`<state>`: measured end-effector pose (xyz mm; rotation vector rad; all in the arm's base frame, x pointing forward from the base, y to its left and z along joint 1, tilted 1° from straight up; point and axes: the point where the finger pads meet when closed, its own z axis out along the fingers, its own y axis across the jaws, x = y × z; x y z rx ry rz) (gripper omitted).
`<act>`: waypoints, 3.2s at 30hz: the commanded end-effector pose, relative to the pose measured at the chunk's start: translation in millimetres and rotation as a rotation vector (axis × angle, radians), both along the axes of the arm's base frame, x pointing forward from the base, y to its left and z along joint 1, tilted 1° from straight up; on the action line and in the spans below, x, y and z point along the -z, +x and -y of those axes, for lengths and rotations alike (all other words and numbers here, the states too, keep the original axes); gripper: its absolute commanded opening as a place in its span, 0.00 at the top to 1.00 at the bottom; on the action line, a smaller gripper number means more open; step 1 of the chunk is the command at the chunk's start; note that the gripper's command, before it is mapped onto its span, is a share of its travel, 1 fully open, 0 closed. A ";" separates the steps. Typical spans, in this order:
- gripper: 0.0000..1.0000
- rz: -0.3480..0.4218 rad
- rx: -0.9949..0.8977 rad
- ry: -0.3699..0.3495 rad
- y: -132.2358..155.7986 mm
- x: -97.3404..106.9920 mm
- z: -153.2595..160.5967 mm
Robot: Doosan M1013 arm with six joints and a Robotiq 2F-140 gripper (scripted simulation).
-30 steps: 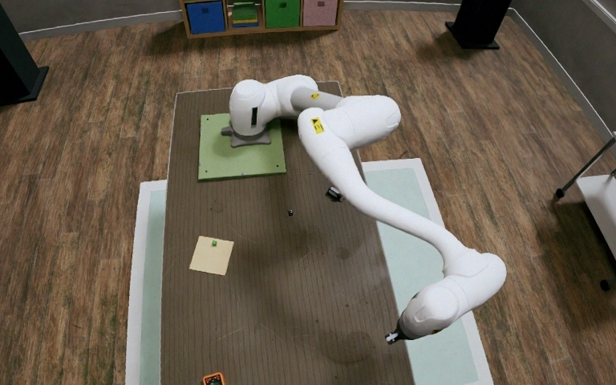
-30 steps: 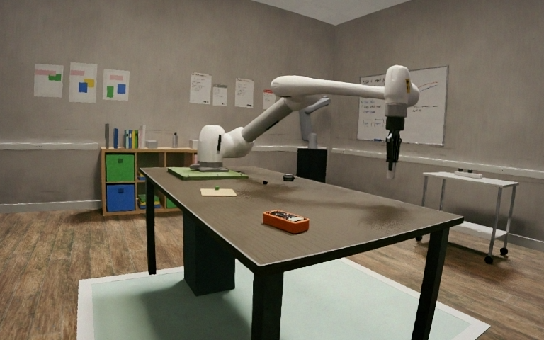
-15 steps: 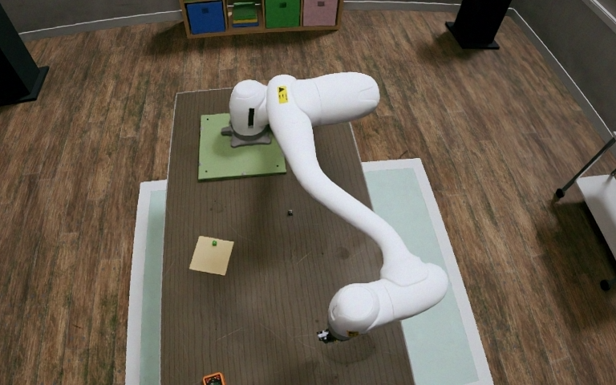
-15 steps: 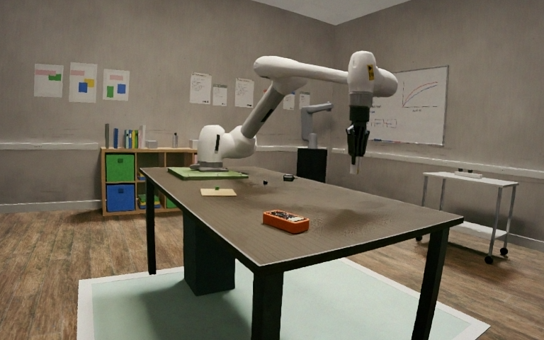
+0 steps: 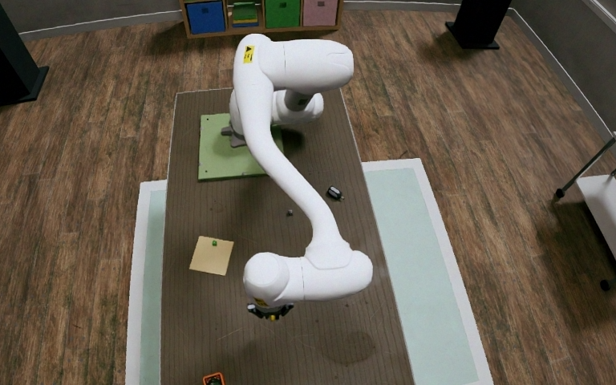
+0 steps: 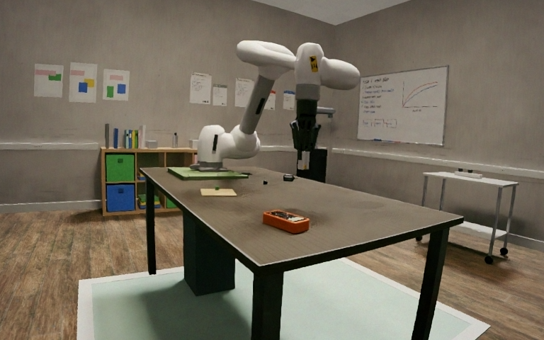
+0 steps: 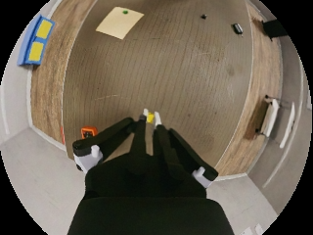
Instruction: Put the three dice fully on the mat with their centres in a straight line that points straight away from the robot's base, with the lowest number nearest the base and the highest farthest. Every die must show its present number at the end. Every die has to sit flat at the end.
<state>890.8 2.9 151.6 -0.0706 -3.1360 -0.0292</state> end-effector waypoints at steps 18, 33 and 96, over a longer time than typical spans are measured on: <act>0.84 0.004 0.205 0.002 -216.1 17.7 171.4; 0.84 0.003 0.277 0.002 -304.0 32.8 201.3; 0.84 0.003 0.277 0.002 -303.5 128.7 199.4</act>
